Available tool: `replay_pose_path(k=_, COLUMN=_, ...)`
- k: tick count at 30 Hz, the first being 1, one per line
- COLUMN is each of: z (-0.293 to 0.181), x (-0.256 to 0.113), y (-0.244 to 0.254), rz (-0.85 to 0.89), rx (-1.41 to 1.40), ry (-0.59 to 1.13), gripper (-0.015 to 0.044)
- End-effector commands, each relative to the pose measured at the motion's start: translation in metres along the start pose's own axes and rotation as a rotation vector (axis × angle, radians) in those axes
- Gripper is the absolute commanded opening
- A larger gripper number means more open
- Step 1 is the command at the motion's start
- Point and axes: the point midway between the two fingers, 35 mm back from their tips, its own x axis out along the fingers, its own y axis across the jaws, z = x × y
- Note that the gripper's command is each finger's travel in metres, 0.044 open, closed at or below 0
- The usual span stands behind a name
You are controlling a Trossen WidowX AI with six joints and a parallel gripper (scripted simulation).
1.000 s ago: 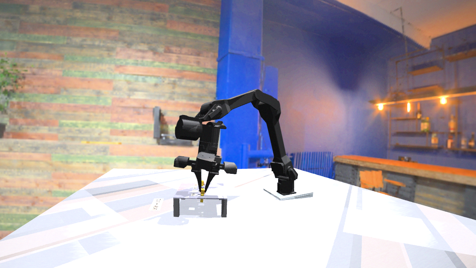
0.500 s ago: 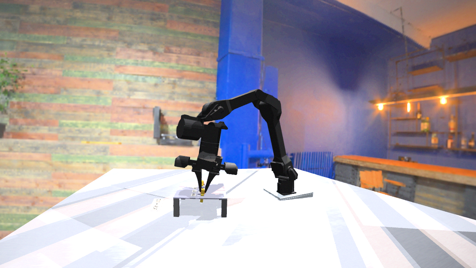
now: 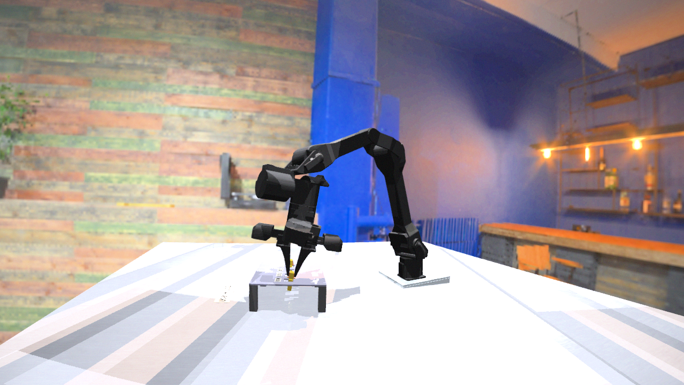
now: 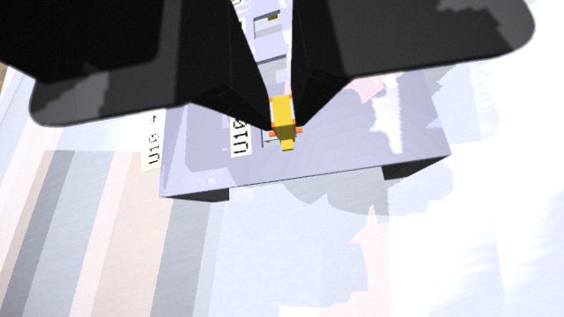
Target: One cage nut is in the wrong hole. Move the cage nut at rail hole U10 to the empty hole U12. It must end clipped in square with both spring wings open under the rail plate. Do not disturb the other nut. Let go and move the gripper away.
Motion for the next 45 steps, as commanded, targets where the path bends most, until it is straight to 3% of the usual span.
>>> replay_pose_path(k=1, z=-0.0006, x=-0.0025, y=0.0008, rz=-0.01, rx=0.006, ry=-0.002, gripper=0.0033)
replay_pose_path(k=45, z=-0.0009, x=-0.003, y=0.0021, rz=-0.062, rx=0.006, ry=-0.002, gripper=0.0033)
